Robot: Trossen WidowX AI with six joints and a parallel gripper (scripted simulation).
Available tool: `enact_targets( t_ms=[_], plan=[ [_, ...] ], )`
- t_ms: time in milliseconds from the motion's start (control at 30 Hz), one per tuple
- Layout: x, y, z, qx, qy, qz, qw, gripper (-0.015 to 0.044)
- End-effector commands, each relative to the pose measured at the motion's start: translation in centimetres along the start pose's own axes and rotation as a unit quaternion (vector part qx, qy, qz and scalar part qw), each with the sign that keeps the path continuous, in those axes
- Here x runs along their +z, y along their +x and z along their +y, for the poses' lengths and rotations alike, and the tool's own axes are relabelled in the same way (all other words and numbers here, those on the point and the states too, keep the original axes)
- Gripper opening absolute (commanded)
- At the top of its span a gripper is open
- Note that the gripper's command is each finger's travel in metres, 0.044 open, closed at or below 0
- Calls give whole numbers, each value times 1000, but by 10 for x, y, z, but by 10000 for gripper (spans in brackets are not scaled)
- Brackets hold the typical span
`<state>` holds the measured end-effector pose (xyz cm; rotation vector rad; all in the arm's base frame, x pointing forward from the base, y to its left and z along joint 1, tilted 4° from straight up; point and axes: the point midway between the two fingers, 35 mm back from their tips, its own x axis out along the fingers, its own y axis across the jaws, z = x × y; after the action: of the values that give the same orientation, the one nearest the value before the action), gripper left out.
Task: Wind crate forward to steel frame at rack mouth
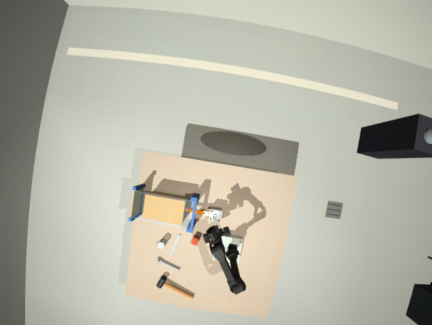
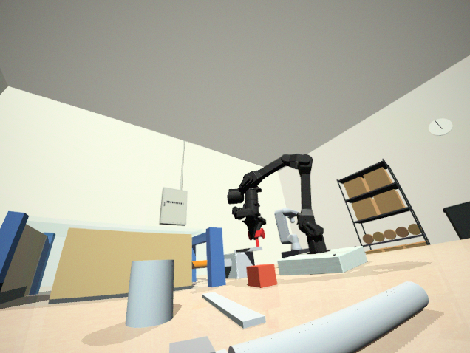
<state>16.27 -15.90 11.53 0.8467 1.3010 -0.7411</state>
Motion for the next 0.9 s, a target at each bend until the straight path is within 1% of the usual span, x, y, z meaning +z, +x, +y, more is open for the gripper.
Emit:
enact_targets(
  t_ms=[0, 867],
  plan=[
    [-12, 11, -17, -23, 9, 29, 999, 0],
    [-8, 10, -47, -24, 9, 28, 999, 0]
  ],
)
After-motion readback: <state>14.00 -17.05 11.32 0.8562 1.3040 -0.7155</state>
